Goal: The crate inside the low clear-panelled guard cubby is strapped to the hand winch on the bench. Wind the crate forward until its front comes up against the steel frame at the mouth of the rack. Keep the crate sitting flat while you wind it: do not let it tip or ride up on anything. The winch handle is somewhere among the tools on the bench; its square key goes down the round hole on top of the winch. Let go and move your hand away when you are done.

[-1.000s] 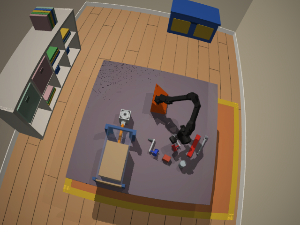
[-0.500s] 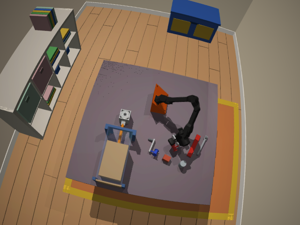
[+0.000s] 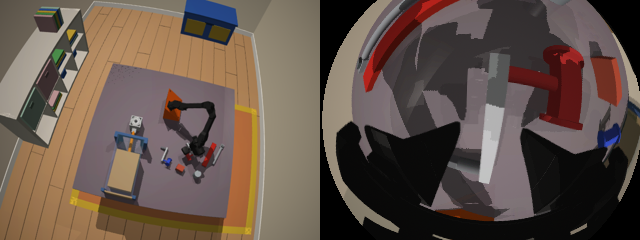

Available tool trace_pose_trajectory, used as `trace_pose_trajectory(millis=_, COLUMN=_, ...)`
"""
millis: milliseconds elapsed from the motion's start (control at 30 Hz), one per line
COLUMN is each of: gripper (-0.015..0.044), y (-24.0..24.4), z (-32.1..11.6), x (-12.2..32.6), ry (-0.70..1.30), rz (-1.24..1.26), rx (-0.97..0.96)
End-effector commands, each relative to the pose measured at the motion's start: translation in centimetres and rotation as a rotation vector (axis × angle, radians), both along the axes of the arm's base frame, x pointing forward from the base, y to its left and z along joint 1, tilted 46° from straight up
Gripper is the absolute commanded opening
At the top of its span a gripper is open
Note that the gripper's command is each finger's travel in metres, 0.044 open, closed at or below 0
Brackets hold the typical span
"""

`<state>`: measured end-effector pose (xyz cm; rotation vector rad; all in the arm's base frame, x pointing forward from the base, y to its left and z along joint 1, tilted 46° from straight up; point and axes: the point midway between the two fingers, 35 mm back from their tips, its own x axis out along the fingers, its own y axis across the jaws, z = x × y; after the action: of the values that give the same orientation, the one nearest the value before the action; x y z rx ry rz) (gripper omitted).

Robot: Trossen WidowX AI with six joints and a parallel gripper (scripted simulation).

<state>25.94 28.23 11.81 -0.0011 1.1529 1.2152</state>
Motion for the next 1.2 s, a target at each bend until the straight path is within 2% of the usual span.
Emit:
trace_pose_trajectory(millis=0, gripper=0.0177, y=0.0, z=0.1, x=0.0, ry=-0.001, rz=0.002, rx=0.001)
trace_pose_trajectory(millis=167, gripper=0.0046, y=0.0, z=0.1, x=0.0, ry=-0.001, rz=0.002, rx=0.001)
trace_pose_trajectory(millis=400, gripper=0.0, y=0.0, z=0.1, x=0.0, ry=-0.001, rz=0.002, rx=0.001)
trace_pose_trajectory(millis=667, gripper=0.0, y=-0.6, z=0.5, x=0.3, ry=-0.002, rz=0.002, rx=-0.003)
trace_pose_trajectory(millis=900, gripper=0.0, y=-7.4, z=6.7, x=2.1, ry=-0.005, rz=0.0, rx=-0.021)
trace_pose_trajectory(millis=1167, gripper=0.0, y=-11.2, z=10.5, x=1.7, ry=-0.001, rz=-0.005, rx=-0.012)
